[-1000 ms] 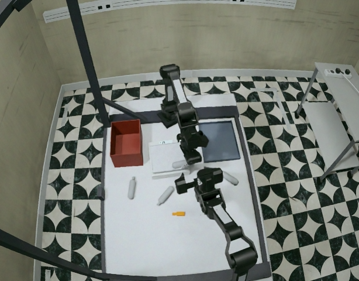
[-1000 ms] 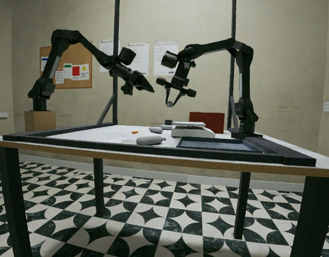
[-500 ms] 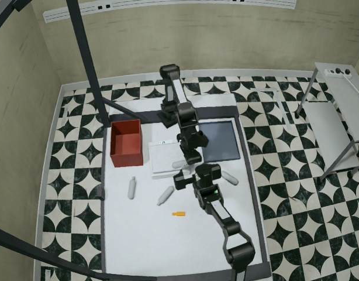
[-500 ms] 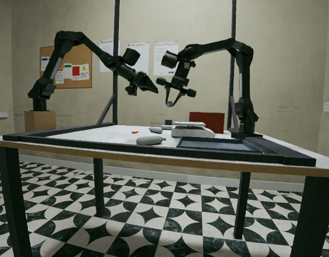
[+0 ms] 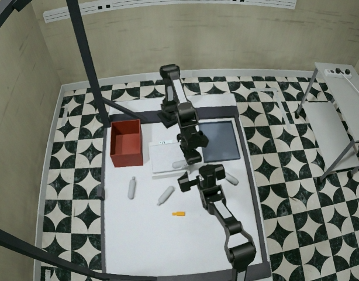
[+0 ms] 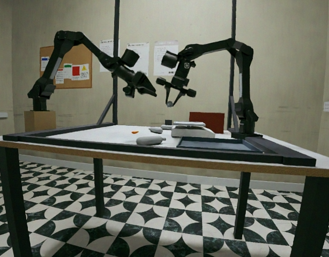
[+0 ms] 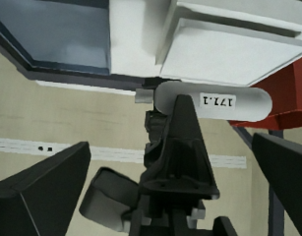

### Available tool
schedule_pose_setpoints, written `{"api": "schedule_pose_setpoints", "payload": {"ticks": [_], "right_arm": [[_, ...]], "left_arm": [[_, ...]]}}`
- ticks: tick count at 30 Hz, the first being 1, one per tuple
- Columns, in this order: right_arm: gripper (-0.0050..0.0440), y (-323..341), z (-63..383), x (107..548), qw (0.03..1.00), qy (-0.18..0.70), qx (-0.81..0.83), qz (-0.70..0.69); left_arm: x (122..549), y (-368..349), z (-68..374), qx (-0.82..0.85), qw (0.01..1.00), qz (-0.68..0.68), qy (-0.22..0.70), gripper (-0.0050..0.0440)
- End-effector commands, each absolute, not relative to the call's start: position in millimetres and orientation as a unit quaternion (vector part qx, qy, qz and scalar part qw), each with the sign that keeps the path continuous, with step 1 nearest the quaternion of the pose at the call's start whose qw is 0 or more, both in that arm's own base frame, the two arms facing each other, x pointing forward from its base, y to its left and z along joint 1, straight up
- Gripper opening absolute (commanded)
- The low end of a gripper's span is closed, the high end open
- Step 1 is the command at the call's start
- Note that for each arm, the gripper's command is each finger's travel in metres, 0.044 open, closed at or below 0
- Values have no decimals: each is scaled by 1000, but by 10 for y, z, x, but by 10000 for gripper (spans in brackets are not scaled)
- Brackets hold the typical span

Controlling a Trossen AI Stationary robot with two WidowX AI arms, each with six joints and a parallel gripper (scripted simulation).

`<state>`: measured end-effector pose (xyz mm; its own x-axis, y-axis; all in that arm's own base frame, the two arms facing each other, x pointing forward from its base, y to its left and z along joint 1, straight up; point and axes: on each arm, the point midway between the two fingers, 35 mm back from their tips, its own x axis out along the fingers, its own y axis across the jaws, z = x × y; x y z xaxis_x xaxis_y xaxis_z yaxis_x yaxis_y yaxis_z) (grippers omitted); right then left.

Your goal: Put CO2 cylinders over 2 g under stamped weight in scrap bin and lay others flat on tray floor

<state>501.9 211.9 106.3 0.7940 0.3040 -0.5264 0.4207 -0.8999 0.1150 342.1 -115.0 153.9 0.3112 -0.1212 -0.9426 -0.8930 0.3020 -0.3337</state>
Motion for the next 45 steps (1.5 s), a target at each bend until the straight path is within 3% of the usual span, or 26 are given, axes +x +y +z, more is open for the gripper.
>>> {"api": "schedule_pose_setpoints", "payload": {"ticks": [1,11,21,45], "right_arm": [[440,1884,1400,5007,188,188,940,-213],[440,1524,1863,4837,390,198,889,-136],[440,1120,2324,4576,591,174,785,-62],[440,387,3024,3797,915,62,397,23]], "left_arm": [[3447,-1161,1663,-515,638,293,492,-50],[3465,-1180,1658,-537,615,328,476,-50],[3454,-1190,1653,-611,510,447,408,-50],[3455,-1168,1639,-692,261,629,241,-50]]}}
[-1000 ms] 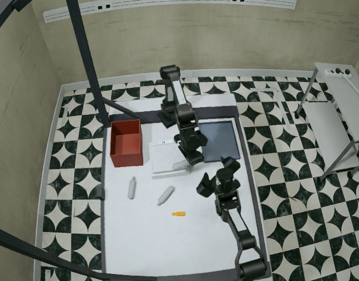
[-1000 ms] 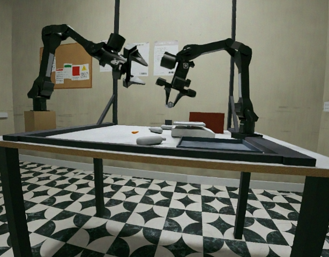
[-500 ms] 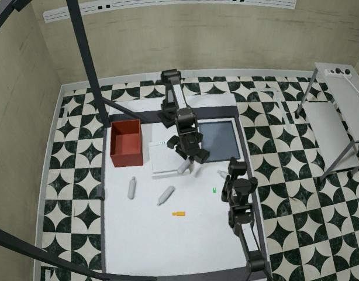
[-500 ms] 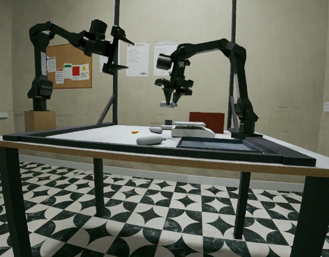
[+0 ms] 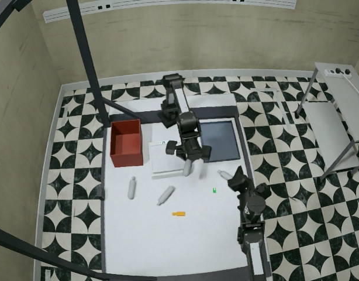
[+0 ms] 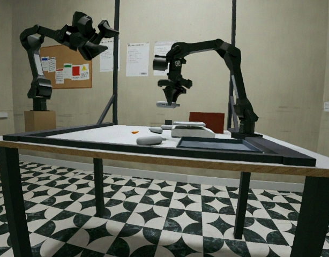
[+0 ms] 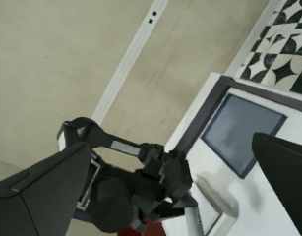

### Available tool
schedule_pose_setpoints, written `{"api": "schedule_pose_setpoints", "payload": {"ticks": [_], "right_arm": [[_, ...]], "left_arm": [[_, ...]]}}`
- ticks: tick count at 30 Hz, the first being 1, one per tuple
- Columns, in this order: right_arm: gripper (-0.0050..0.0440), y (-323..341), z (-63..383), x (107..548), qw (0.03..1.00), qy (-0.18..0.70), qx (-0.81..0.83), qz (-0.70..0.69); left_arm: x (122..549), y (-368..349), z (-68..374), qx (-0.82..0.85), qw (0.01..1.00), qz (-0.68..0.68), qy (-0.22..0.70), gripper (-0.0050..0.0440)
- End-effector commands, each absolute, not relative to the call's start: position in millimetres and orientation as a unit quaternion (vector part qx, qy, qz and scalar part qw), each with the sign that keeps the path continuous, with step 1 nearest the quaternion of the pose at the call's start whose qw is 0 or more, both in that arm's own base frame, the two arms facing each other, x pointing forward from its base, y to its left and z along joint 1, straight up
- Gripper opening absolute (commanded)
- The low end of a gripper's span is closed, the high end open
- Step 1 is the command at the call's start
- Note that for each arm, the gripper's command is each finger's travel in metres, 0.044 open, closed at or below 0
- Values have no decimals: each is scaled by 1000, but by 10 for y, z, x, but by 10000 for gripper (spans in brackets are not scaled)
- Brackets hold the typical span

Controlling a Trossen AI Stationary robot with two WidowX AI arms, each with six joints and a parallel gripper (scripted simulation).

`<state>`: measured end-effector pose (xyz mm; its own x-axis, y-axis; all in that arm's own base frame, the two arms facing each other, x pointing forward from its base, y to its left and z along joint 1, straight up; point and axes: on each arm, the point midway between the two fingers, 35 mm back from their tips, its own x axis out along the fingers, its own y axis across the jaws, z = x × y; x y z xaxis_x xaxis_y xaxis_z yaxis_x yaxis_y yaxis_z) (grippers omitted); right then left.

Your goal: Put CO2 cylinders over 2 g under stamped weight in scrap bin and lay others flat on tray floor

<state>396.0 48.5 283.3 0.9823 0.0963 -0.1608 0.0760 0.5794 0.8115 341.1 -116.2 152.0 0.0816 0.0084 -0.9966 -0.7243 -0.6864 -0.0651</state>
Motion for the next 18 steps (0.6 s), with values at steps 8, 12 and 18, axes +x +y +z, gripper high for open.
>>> {"api": "schedule_pose_setpoints", "payload": {"ticks": [8,12,18], "right_arm": [[440,185,3174,3484,975,15,220,21],[440,139,3203,3405,985,3,174,18],[440,34,3244,3211,999,-22,46,7]], "left_arm": [[3456,-1159,1635,-698,194,662,194,-50],[3457,-1158,1634,-698,182,667,186,-50],[3450,-1157,1657,-701,172,669,178,-50]]}}
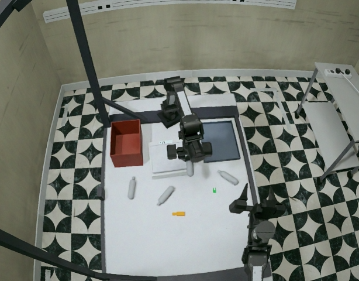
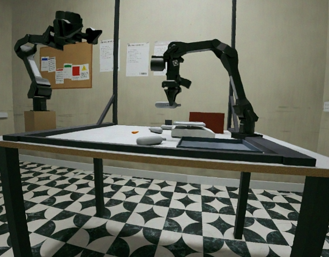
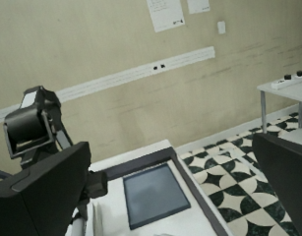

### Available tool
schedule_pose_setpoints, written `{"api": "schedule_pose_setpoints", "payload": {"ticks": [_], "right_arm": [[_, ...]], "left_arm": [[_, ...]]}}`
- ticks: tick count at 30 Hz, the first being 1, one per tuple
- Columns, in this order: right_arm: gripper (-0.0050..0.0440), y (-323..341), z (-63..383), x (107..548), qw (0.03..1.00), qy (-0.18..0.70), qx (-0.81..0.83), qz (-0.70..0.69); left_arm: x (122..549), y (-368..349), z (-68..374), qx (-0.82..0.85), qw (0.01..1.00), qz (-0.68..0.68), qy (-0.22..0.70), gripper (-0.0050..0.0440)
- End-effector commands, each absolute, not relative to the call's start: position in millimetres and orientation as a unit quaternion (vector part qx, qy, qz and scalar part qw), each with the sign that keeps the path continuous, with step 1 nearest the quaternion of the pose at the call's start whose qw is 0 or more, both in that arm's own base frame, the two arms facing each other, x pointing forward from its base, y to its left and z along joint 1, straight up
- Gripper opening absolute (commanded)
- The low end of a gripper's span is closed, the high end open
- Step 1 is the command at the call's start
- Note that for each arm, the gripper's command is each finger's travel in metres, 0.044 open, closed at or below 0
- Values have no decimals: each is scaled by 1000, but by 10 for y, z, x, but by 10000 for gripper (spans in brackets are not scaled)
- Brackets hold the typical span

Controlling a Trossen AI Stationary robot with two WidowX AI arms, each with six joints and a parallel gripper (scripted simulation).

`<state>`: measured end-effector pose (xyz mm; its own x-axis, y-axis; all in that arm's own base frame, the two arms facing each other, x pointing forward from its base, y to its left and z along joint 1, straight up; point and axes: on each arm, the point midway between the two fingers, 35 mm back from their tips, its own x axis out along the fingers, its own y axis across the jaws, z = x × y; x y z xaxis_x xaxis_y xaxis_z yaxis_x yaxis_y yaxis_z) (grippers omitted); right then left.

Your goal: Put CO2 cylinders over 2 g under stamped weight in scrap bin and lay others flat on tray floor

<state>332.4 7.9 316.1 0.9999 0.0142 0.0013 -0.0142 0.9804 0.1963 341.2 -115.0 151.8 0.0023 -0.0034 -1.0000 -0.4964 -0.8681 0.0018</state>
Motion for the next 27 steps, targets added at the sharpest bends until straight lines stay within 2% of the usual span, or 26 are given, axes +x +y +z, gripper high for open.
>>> {"api": "schedule_pose_setpoints", "payload": {"ticks": [1,16,20,27], "right_arm": [[440,20,3252,3182,999,-25,28,5],[440,17,3348,3146,999,-37,-2,3],[440,158,3271,3235,1000,-3,-3,27],[440,735,2996,3417,987,118,-18,112]], "left_arm": [[3450,-1157,1656,-701,172,669,178,-50],[3395,-1163,1678,-701,172,668,180,-50],[3278,-1197,1638,-699,171,669,185,-50],[2852,-1296,1524,-694,167,672,199,-50]]}}
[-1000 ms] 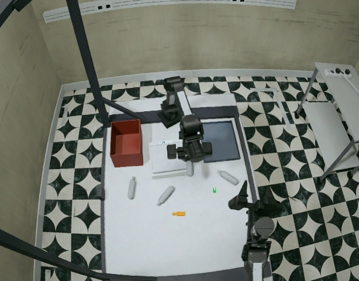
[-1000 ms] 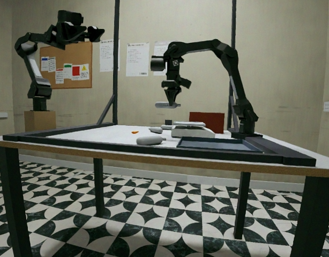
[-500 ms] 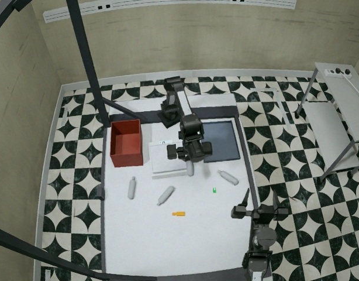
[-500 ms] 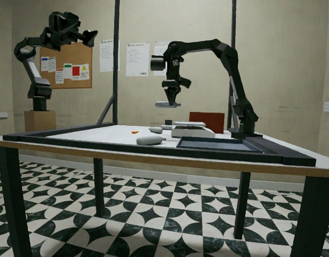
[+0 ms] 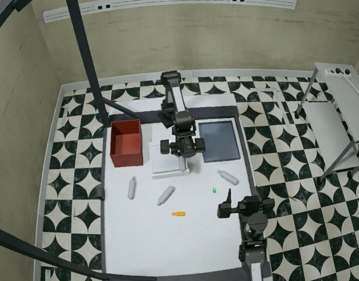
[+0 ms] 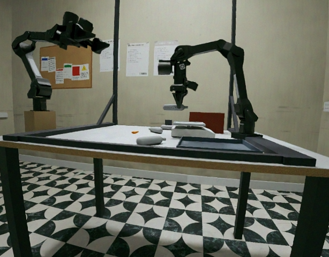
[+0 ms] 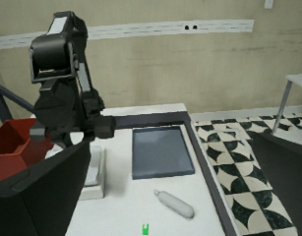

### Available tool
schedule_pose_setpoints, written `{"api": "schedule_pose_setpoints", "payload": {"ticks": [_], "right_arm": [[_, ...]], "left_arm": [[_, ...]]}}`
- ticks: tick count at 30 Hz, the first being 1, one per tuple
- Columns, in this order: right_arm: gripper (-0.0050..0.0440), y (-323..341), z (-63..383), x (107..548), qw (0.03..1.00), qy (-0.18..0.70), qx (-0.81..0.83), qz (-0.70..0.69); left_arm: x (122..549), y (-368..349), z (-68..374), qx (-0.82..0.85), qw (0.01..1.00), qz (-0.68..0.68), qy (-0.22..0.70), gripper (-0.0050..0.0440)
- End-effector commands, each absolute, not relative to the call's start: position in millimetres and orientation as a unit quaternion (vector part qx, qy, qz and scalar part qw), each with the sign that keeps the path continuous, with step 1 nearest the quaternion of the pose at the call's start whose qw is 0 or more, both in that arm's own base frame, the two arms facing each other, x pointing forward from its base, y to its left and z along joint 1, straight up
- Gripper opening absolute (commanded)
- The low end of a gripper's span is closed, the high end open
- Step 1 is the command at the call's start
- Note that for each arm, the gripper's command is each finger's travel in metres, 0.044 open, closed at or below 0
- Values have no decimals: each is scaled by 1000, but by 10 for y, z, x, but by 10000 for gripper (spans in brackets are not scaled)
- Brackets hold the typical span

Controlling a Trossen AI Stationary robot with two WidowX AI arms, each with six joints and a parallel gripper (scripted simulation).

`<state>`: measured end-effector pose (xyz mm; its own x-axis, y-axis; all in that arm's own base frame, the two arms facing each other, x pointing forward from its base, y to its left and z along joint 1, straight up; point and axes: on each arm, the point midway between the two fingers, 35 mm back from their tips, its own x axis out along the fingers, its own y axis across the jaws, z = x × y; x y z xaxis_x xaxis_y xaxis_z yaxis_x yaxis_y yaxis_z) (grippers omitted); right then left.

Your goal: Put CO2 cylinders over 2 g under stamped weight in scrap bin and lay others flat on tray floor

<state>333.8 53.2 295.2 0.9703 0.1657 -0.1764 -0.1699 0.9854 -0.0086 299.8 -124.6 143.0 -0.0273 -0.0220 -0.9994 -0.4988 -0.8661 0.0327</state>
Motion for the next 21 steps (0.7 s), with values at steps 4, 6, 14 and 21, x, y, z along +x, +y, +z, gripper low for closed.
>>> {"api": "schedule_pose_setpoints", "payload": {"ticks": [4,6,14,21], "right_arm": [[440,1009,2848,3431,973,176,-30,148],[440,1176,2764,3417,962,208,-40,172],[440,1416,2629,3376,943,258,-57,203],[440,1481,2623,3460,943,255,-57,205]], "left_arm": [[2628,-1344,1462,-691,164,673,206,-50],[2486,-1375,1423,-689,163,674,210,-50],[2160,-1445,1326,-684,160,677,220,-50],[2145,-1442,1313,-684,162,676,221,-50]]}}
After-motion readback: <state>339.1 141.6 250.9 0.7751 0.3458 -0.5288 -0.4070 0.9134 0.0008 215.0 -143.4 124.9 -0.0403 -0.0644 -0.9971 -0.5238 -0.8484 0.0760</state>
